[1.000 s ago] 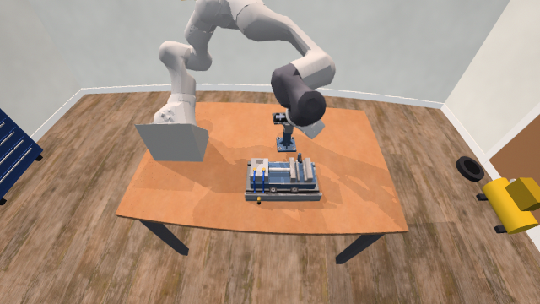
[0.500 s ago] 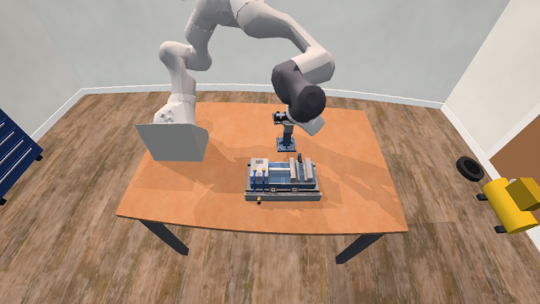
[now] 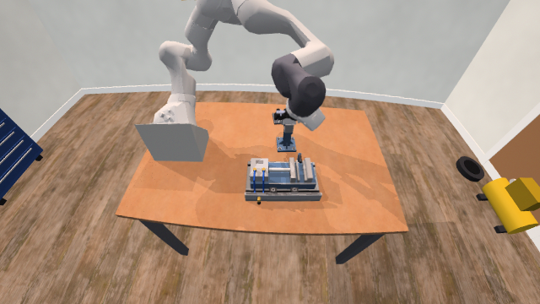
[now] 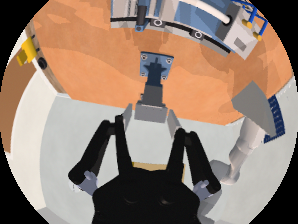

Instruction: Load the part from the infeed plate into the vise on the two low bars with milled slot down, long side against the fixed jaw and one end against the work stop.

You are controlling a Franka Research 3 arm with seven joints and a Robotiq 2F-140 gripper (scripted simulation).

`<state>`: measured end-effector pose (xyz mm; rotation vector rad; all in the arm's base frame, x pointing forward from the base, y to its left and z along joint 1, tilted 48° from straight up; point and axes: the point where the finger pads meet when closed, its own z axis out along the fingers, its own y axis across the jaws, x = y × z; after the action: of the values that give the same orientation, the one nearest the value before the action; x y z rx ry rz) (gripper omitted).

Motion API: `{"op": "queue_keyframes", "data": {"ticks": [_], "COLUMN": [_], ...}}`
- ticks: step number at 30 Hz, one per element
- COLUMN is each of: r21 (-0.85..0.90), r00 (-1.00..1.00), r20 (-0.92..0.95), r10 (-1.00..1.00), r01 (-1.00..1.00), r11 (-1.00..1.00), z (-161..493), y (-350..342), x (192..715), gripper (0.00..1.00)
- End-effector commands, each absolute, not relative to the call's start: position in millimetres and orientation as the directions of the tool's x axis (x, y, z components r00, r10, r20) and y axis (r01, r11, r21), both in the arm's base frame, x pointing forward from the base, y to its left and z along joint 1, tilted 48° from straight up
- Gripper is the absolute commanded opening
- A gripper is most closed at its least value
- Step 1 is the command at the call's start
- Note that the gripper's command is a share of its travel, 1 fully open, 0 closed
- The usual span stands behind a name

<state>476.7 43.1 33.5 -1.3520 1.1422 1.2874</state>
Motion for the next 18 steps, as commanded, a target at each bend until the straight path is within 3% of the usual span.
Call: {"op": "queue_keyframes", "data": {"ticks": [1,18], "r21": [-0.025,-0.025], "r00": [0.033,0.048], "r20": [-0.998,-0.987], "r10": [-0.058,-0.155], "r01": [-0.988,-0.988], "r11": [-0.149,-0.149], "z": [30.2,32.7], "y": [42.4,42.7], "x": [476.7,476.6], "gripper": [0.51,0.51]}}
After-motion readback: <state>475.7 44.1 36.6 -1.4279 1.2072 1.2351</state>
